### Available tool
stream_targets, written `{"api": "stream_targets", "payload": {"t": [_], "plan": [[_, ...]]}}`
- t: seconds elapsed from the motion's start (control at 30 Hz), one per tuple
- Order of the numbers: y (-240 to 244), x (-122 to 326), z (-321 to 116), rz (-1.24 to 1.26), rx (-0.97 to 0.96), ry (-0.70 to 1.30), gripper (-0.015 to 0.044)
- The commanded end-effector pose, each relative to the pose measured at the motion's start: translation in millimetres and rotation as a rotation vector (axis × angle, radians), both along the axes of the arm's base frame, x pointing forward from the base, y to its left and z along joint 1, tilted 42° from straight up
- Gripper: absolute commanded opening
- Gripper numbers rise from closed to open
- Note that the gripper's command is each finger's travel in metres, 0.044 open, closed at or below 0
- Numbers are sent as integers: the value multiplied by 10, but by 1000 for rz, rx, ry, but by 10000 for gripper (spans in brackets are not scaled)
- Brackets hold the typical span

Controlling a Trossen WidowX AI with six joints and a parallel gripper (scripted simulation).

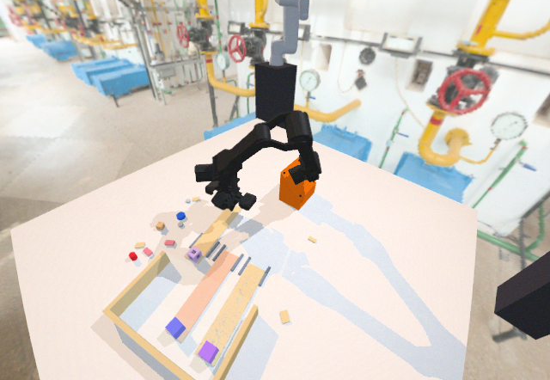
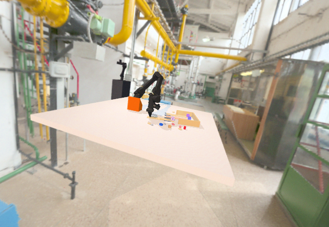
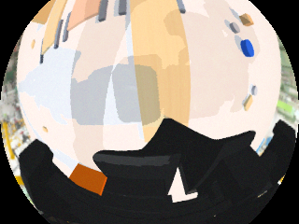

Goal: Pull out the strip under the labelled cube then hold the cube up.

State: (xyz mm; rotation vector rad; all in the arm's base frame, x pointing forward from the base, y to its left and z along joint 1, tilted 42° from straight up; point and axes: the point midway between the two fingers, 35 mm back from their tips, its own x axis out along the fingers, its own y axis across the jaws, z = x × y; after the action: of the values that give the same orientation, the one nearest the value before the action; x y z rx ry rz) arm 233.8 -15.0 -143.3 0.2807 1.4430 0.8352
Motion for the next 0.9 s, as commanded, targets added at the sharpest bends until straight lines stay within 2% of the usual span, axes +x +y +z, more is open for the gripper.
{"api": "stream_targets", "payload": {"t": [0.0, 0.13, 0.3, 0.43, 0.87], "plan": [[34, -86, -14, 14, 1, 22, 0], [34, -86, -14, 14, 1, 22, 0], [-265, 57, 298, 13, -2, 20, 0], [-280, 59, 317, 14, -2, 22, 0], [-83, 545, 431, -34, -6, 60, 341]]}}
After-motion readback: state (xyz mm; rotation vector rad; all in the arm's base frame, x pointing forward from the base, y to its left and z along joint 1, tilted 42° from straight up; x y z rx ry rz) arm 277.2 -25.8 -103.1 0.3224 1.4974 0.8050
